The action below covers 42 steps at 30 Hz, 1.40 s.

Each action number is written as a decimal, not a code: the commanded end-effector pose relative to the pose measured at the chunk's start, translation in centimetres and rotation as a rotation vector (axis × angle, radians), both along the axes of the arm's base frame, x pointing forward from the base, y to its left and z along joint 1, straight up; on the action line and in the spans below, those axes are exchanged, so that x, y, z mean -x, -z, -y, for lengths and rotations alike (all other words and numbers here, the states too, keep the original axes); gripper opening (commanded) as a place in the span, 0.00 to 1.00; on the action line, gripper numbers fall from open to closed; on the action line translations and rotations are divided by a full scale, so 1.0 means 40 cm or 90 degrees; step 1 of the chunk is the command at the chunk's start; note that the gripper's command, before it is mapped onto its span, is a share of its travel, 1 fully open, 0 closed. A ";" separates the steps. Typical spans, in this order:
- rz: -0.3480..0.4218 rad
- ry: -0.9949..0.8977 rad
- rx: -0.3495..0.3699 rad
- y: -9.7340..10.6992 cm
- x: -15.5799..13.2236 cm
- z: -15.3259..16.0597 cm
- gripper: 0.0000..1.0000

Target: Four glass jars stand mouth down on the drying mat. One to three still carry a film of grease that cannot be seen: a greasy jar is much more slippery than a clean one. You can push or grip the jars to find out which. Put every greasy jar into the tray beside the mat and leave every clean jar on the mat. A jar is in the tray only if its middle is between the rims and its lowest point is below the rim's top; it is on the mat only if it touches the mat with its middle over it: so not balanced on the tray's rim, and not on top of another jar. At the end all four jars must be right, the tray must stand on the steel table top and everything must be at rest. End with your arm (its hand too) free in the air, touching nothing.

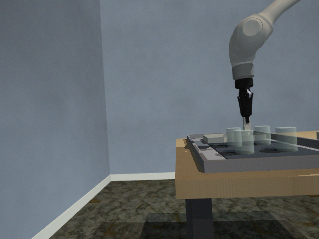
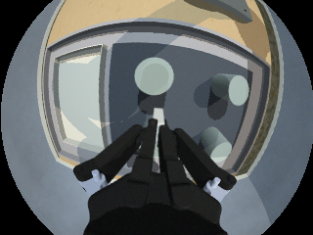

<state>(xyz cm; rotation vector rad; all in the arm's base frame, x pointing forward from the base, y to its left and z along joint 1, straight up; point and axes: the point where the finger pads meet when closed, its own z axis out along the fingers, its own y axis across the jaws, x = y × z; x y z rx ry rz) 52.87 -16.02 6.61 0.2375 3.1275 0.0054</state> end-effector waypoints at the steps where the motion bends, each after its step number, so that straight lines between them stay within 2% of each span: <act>1: 0.000 0.000 0.000 0.000 -0.001 0.000 0.00; 42: 0.000 0.000 0.000 0.000 -0.012 0.002 0.00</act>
